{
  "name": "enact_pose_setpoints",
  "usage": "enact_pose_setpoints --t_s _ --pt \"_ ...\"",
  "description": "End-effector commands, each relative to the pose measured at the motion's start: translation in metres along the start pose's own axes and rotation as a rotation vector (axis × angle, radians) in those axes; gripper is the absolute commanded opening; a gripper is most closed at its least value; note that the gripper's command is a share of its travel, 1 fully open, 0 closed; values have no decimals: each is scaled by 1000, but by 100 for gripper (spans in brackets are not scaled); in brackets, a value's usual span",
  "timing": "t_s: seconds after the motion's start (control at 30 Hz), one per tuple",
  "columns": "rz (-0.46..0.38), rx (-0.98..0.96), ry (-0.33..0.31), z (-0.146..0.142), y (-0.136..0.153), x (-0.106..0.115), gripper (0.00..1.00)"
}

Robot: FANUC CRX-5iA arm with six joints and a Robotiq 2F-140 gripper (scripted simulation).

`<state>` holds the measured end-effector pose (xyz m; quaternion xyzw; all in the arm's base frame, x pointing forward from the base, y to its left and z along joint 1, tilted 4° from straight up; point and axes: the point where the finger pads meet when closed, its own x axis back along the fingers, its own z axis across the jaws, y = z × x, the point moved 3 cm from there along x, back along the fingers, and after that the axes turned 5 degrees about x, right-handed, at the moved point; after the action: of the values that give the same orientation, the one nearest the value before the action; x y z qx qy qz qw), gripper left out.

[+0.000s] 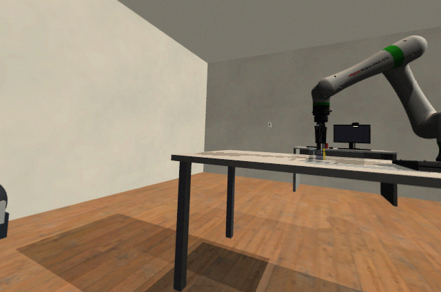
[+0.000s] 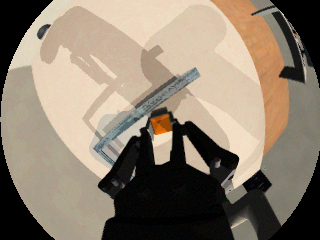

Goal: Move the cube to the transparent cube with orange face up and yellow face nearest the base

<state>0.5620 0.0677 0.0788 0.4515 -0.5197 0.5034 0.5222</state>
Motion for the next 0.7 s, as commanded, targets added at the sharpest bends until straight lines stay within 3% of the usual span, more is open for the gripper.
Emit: enact_pose_setpoints --t_s 0.0,0.27,0.67 --pt "0 0 0 0 0 -5 0" --pt "0 0 0 0 0 -20 0" --pt "0 0 0 0 0 -22 0"
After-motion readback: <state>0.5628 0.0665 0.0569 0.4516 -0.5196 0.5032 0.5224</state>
